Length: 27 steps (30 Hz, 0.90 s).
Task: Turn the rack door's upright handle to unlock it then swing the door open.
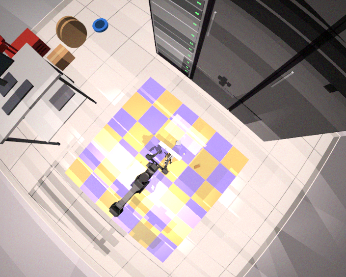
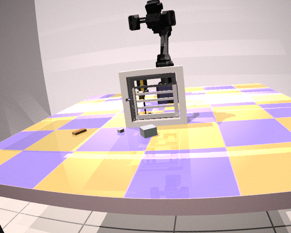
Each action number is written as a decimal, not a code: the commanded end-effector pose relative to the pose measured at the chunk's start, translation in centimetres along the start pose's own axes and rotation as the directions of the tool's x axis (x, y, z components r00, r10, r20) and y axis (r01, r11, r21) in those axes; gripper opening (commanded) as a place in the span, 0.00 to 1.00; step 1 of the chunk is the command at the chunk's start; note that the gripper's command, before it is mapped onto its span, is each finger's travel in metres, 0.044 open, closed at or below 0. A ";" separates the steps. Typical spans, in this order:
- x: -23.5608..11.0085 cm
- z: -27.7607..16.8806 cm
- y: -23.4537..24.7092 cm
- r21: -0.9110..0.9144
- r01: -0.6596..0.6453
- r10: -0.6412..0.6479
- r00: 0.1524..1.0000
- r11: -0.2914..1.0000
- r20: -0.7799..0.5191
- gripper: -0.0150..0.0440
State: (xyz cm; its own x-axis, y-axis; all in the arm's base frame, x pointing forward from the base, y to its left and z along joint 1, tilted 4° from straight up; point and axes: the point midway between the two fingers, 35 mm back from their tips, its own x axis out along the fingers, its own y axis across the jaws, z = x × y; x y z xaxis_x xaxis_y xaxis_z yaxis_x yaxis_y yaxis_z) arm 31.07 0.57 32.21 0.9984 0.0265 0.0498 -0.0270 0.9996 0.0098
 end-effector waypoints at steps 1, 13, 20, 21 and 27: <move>0.1 0.0 0.0 -0.001 0.001 -0.001 1.000 1.000 -0.004 0.89; 2.9 -3.5 -1.3 -0.044 0.022 -0.034 0.952 0.999 -0.303 0.76; 3.8 -5.7 -2.1 -0.064 0.022 -0.050 0.878 0.998 -0.476 0.76; 3.9 -6.0 -2.2 -0.067 0.021 -0.052 0.865 0.998 -0.499 0.76; 4.2 -7.9 -2.9 -0.077 0.014 -0.060 0.773 0.997 -0.632 0.76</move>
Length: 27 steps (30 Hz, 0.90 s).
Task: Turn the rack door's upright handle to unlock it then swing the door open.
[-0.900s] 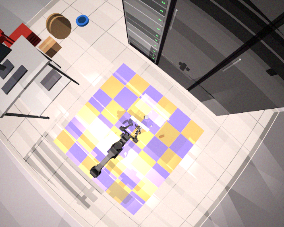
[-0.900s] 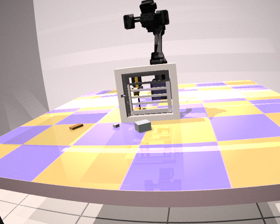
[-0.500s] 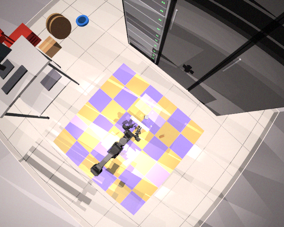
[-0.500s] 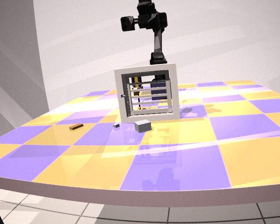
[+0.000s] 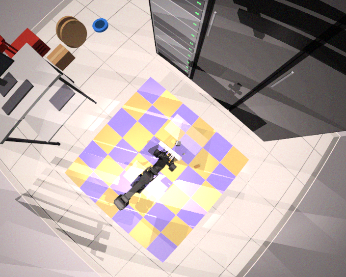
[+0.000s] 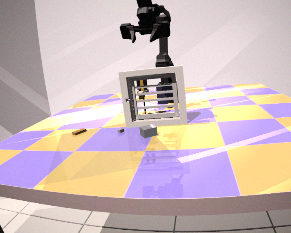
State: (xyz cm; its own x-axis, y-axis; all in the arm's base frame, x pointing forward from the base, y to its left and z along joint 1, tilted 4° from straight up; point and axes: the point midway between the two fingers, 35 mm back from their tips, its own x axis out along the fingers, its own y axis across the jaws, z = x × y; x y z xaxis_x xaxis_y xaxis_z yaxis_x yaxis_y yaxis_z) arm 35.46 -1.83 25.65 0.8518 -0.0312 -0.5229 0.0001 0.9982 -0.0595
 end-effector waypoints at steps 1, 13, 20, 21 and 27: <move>1.0 -1.1 -0.3 -0.012 -0.005 0.003 0.994 1.000 -0.111 0.76; 2.4 -4.1 -1.4 -0.022 -0.028 0.016 0.907 0.999 -0.421 0.76; 2.5 -5.8 -2.0 -0.015 -0.051 0.033 0.812 0.999 -0.583 0.76; 2.4 -6.0 -2.0 -0.013 -0.055 0.036 0.796 0.998 -0.604 0.76; 2.1 -7.3 -2.5 0.004 -0.079 0.058 0.689 0.997 -0.723 0.76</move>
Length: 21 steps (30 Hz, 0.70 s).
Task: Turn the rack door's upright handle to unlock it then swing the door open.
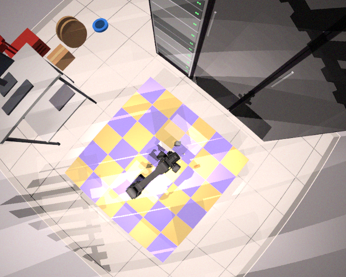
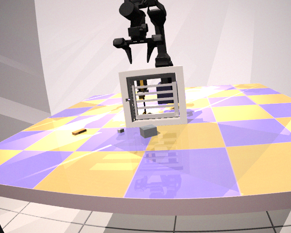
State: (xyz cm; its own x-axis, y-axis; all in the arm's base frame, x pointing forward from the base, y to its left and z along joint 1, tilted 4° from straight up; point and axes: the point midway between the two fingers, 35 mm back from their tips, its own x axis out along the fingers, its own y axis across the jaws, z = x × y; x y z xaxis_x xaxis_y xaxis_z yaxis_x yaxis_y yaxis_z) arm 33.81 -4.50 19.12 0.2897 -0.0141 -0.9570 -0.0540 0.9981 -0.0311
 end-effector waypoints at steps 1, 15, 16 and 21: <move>0.6 -0.8 -0.2 -0.005 -0.025 0.024 0.994 1.000 -0.109 0.76; 1.5 -1.6 -0.4 -0.003 -0.045 0.044 0.979 0.999 -0.199 0.76; 1.6 -1.6 -0.4 -0.003 -0.045 0.044 0.979 0.999 -0.199 0.76; 2.4 -1.7 -0.4 -0.003 -0.045 0.044 0.979 0.999 -0.199 0.76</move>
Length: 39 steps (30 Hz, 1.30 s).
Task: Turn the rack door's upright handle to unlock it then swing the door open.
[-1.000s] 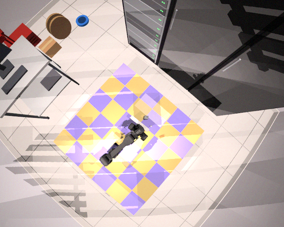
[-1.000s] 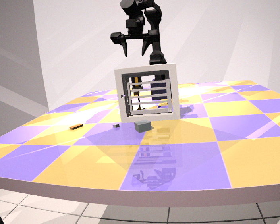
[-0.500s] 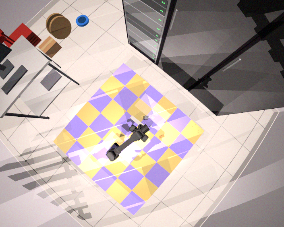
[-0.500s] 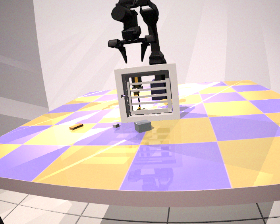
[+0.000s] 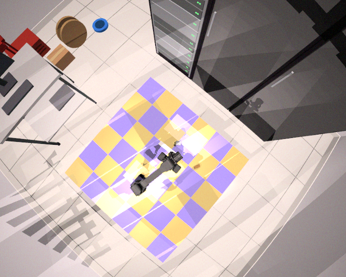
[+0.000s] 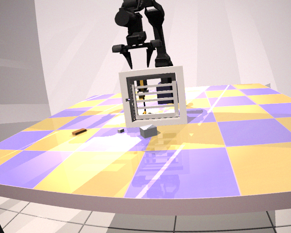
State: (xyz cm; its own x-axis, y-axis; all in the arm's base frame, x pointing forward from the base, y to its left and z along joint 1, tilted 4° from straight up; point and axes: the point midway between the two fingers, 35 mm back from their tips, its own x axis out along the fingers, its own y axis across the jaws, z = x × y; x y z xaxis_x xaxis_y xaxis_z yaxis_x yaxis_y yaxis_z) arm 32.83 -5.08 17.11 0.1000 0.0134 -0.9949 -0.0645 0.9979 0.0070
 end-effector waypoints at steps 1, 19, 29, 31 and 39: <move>1.0 0.0 0.0 -0.005 -0.005 0.005 1.000 1.000 -0.009 0.76; 3.9 0.0 0.0 -0.006 -0.005 0.005 1.000 1.000 -0.009 0.76; 5.5 -0.1 0.1 -0.005 -0.005 0.005 1.000 1.000 -0.009 0.76; 5.8 -0.2 0.1 -0.005 -0.005 0.005 1.000 1.000 -0.009 0.76; 6.1 -0.2 0.1 -0.005 -0.005 0.005 1.000 1.000 -0.009 0.54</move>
State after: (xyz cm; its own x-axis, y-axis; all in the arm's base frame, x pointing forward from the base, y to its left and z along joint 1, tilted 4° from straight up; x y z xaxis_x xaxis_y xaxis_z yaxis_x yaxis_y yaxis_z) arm 33.23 -4.96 11.28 0.0937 0.0148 -0.9955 -0.0730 0.9973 0.0080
